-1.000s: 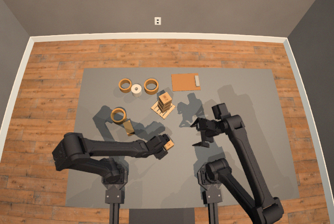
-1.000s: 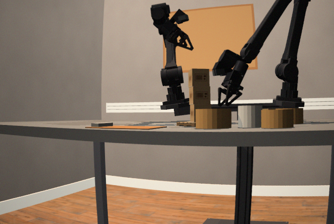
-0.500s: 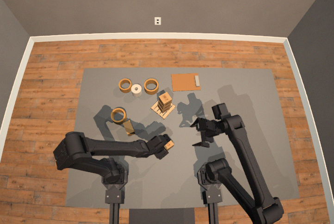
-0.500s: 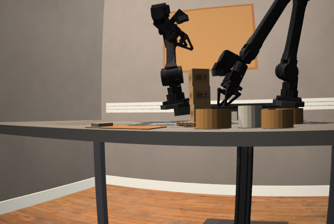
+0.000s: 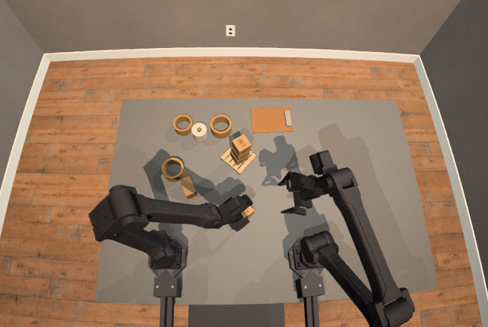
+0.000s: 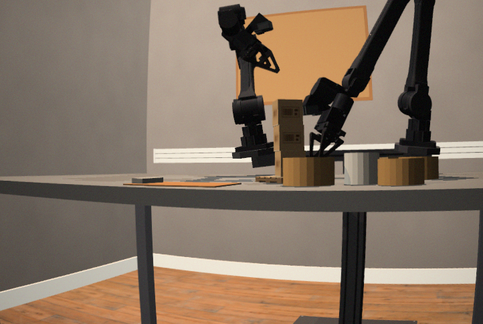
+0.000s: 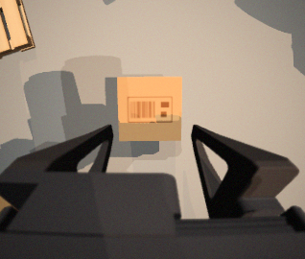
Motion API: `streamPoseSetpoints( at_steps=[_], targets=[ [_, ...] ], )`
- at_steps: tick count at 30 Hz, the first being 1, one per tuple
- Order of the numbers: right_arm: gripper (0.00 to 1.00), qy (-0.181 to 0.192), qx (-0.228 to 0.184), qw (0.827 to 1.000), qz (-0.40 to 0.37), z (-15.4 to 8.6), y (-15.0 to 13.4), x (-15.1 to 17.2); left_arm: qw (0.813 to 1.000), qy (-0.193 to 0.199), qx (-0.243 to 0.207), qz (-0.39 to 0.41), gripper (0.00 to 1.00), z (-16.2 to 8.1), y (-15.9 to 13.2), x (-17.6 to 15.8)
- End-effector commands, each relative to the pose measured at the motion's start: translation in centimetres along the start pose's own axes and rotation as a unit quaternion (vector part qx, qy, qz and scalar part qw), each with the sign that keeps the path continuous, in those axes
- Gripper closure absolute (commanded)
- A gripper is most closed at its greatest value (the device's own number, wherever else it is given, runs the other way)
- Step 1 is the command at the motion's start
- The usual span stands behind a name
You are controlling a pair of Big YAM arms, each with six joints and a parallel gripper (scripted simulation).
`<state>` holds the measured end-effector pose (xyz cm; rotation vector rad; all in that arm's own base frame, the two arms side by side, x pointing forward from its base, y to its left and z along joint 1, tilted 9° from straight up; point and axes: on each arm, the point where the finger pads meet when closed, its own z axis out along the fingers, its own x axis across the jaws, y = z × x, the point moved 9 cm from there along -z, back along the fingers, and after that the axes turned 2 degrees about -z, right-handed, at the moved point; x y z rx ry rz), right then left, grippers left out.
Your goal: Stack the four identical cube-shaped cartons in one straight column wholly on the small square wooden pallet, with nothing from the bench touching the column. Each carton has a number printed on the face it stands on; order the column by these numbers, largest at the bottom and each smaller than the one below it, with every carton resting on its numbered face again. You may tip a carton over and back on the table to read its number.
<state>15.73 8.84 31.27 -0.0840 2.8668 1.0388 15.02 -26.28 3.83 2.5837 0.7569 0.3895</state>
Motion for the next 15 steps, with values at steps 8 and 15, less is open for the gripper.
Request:
streamPoseSetpoints(
  at_steps=[8, 15],
  targets=[
    [0.00, -0.018, -0.006, 1.000, -0.016, -1.4, 1.2, -0.7, 1.000, 0.002, -0.019, -0.006, 0.17, 1.8, 2.0, 0.4],
    [0.00, -0.018, -0.006, 1.000, -0.016, -1.4, 1.2, -0.7, 1.000, 0.002, -0.019, -0.006, 0.17, 2.8, 2.0, 0.4]
  ],
)
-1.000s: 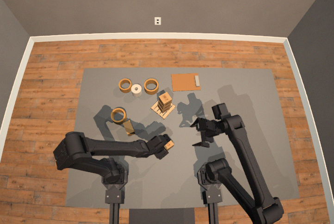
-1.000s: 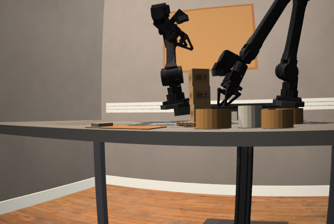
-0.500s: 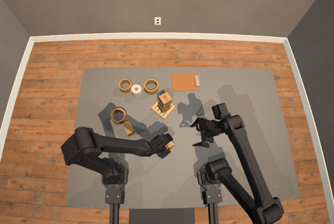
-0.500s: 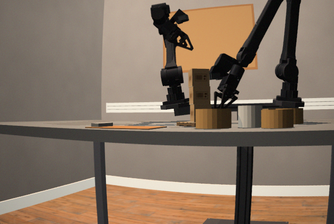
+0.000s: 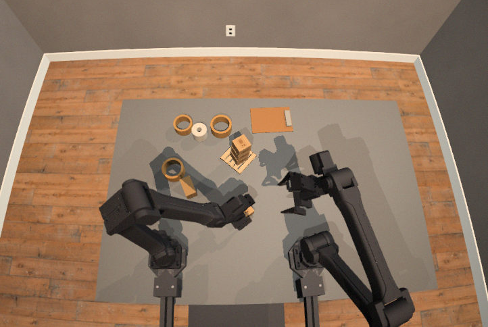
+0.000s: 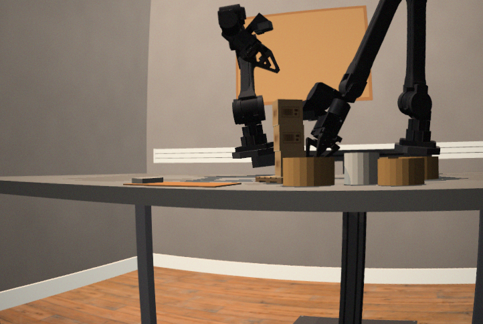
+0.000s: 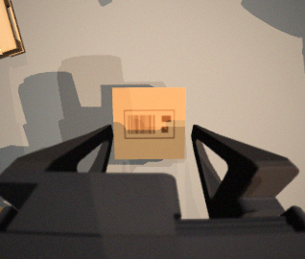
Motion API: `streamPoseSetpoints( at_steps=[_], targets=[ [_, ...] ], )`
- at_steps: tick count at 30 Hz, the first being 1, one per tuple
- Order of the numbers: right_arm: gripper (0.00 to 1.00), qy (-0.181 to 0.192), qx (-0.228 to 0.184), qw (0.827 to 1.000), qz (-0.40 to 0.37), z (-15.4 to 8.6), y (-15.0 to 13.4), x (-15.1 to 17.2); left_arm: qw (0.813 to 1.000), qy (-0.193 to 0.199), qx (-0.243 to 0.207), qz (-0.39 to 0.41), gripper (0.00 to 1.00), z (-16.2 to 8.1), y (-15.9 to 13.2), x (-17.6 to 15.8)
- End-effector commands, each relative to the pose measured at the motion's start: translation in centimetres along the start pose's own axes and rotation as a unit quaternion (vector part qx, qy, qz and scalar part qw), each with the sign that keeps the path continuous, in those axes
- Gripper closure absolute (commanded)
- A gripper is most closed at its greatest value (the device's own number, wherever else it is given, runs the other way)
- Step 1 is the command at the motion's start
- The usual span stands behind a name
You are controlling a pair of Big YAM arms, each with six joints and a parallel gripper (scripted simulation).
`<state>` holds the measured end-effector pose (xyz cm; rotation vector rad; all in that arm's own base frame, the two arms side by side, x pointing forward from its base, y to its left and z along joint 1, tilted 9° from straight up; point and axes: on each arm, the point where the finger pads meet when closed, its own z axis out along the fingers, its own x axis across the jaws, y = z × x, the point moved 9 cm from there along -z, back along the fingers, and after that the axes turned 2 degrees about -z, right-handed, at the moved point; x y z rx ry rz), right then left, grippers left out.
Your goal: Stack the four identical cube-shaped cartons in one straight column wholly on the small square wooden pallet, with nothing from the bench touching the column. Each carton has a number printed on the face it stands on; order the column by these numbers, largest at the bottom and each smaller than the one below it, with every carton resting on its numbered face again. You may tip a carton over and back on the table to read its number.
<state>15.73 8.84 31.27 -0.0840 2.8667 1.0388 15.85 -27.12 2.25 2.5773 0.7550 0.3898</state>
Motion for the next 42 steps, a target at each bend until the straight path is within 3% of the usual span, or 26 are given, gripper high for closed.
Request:
streamPoseSetpoints(
  at_steps=[1, 16, 26, 27, 42],
  targets=[
    [0.00, -0.018, -0.006, 1.000, -0.016, -1.4, 1.2, -0.7, 1.000, 0.003, -0.016, -0.005, 0.17, 0.9, 1.7, 0.4],
    [0.00, -0.018, -0.006, 1.000, -0.016, -1.4, 1.2, -0.7, 1.000, 0.003, -0.016, -0.005, 0.17, 3.0, 1.7, 0.5],
    [0.00, -0.018, -0.006, 1.000, -0.016, -1.4, 1.2, -0.7, 1.000, 0.003, -0.016, -0.007, 0.17, 3.0, 1.7, 0.5],
    [0.00, -0.018, -0.006, 1.000, -0.016, -1.4, 1.2, -0.7, 1.000, 0.003, -0.016, -0.007, 0.25, 3.0, 1.7, 0.5],
    [0.00, -0.018, -0.006, 1.000, -0.016, -1.4, 1.2, -0.7, 1.000, 0.001, -0.014, -0.008, 0.41, 2.4, 0.9, 0.1]
  ],
)
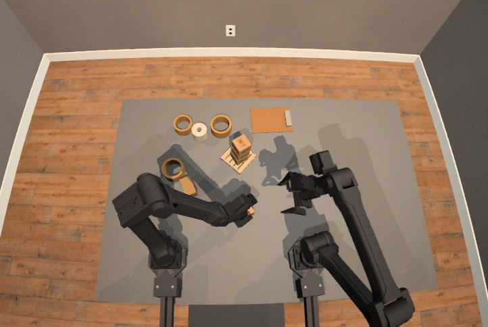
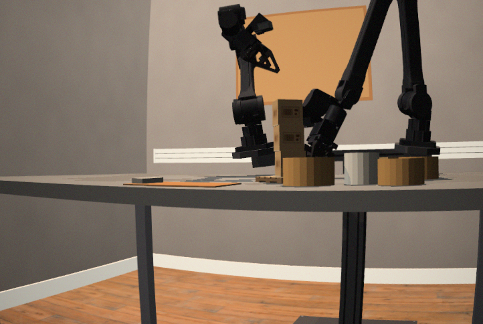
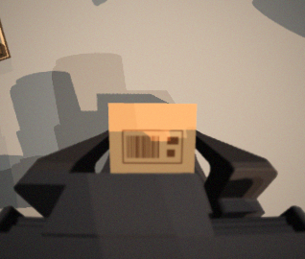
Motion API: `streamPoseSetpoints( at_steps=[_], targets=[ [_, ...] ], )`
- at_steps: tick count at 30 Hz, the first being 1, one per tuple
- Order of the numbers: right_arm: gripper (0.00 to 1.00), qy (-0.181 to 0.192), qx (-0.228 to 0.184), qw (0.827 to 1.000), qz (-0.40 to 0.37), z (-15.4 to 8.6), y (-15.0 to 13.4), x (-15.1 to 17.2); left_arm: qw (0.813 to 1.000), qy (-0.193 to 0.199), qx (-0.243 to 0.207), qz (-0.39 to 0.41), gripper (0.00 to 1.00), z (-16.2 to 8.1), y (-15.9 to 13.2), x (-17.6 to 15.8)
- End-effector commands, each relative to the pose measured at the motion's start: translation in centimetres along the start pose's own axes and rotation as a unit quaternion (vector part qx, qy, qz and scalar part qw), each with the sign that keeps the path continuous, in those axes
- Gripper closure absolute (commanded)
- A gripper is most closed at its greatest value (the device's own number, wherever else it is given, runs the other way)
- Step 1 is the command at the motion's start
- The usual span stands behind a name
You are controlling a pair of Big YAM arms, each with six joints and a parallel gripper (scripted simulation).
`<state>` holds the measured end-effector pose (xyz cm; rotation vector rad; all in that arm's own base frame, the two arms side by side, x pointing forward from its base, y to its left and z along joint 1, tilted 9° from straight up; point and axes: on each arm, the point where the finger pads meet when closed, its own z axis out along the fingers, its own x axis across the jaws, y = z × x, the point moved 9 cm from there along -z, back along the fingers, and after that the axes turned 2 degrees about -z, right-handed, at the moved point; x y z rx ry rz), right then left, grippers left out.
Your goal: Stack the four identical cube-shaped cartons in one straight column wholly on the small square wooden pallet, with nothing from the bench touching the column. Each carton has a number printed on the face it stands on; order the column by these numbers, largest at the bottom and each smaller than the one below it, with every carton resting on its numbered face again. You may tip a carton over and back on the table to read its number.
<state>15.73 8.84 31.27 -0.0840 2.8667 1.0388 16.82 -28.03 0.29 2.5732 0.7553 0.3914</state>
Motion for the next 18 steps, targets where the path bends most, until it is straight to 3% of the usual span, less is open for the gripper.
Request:
streamPoseSetpoints(
  at_steps=[1, 4, 8, 9, 11, 14, 18],
  targets=[
    [0.00, -0.018, -0.006, 1.000, -0.016, -1.4, 1.2, -0.7, 1.000, 0.001, -0.012, -0.007, 0.42, 0.1, 0.7, 0.1],
    [0.00, -0.018, -0.006, 1.000, -0.016, -1.4, 1.2, -0.7, 1.000, 0.001, -0.012, -0.010, 0.46, 0.0, 0.6, 0.0],
    [0.00, -0.018, -0.006, 1.000, -0.016, -1.4, 1.2, -0.7, 1.000, 0.001, -0.012, -0.008, 0.92, 0.0, 0.6, 0.0],
    [0.00, -0.018, -0.006, 1.000, -0.016, -1.4, 1.2, -0.7, 1.000, 0.001, -0.012, -0.008, 0.80, 0.0, 0.6, 0.0],
    [0.00, -0.018, -0.006, 1.000, -0.016, -1.4, 1.2, -0.7, 1.000, 0.001, -0.012, -0.008, 0.80, 0.0, 0.6, 0.0],
    [0.00, -0.018, -0.006, 1.000, -0.016, -1.4, 1.2, -0.7, 1.000, 0.000, -0.015, -0.008, 0.46, -0.9, 1.6, -0.1],
    [0.00, -0.018, -0.006, 1.000, -0.016, -1.4, 1.2, -0.7, 1.000, -0.001, -0.016, -0.005, 0.46, -3.5, 3.1, -0.4]
  ],
)
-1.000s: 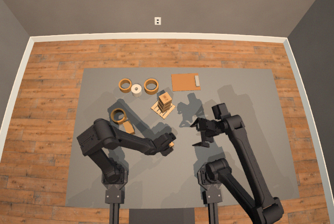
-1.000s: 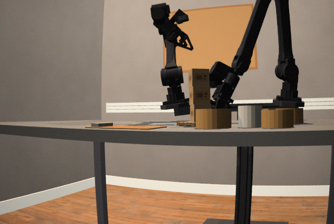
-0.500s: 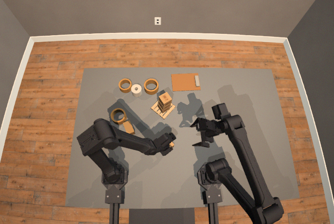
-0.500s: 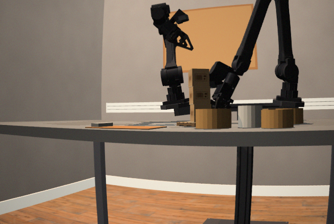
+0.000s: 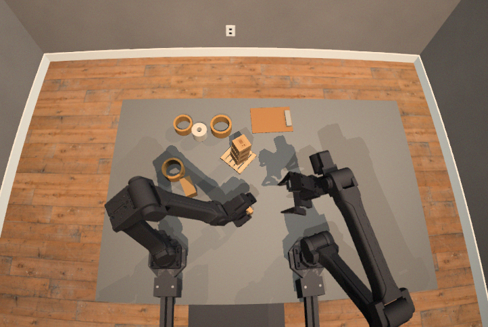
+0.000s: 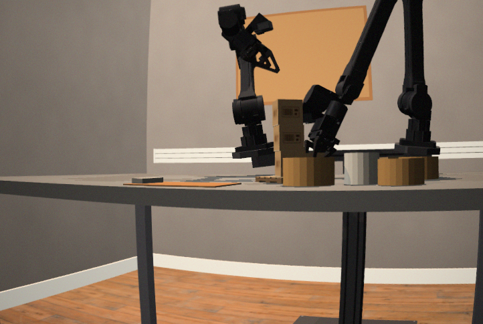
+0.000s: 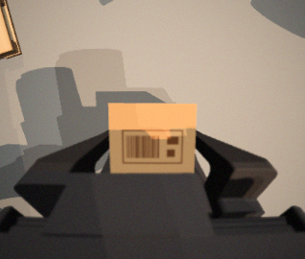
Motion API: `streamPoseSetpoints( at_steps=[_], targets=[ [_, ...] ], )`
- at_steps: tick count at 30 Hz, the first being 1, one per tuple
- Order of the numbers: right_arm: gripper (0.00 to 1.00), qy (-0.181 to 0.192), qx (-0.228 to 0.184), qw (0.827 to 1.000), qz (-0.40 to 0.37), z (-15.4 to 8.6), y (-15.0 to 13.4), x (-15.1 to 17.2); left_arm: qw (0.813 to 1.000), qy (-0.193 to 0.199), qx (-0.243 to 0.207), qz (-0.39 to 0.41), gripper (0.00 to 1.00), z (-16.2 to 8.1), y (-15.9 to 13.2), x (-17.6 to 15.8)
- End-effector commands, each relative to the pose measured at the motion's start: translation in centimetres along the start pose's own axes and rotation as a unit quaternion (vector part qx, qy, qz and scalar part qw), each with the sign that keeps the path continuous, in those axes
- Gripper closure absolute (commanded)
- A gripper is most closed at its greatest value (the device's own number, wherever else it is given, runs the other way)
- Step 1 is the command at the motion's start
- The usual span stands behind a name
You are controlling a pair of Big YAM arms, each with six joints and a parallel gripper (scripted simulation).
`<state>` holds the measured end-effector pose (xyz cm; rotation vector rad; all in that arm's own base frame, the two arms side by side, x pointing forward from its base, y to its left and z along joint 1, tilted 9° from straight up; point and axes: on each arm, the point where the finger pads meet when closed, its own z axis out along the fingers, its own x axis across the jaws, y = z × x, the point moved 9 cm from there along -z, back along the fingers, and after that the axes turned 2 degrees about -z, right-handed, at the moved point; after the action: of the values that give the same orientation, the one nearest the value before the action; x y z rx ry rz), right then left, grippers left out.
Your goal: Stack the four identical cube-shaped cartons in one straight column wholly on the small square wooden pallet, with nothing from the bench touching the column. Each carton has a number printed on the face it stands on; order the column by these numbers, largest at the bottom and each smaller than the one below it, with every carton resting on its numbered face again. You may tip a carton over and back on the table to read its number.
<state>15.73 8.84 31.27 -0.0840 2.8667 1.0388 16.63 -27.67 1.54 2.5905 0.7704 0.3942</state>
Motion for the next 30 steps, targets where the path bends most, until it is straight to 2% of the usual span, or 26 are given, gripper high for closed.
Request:
streamPoseSetpoints(
  at_steps=[1, 8, 10, 14, 19, 27, 30],
  targets=[
    [0.00, -0.018, -0.006, 1.000, -0.016, -1.4, 1.2, -0.7, 1.000, -0.005, -0.026, -0.003, 0.46, -3.2, 3.3, -0.6],
    [0.00, -0.018, -0.006, 1.000, -0.016, -1.4, 1.2, -0.7, 1.000, -0.006, -0.026, -0.004, 0.46, -11.1, 7.2, -0.7],
    [0.00, -0.018, -0.006, 1.000, -0.016, -1.4, 1.2, -0.7, 1.000, -0.006, -0.026, -0.004, 0.46, -11.1, 7.2, -0.7],
    [0.00, -0.018, -0.006, 1.000, -0.016, -1.4, 1.2, -0.7, 1.000, -0.006, -0.027, -0.004, 0.46, -16.6, 9.8, -0.7],
    [0.00, -0.018, -0.006, 1.000, -0.016, -1.4, 1.2, -0.7, 1.000, -0.006, -0.027, -0.004, 0.46, -20.8, 11.9, -0.7],
    [0.00, -0.019, -0.007, 1.000, -0.014, -1.4, 1.3, -0.7, 1.000, -0.002, -0.025, 0.007, 0.46, -21.3, 12.8, -0.2],
    [0.00, -0.038, -0.007, 0.999, 0.008, -1.1, 1.5, -0.7, 0.999, 0.001, -0.030, 0.021, 0.46, -21.1, 13.3, 1.3]
  ],
)
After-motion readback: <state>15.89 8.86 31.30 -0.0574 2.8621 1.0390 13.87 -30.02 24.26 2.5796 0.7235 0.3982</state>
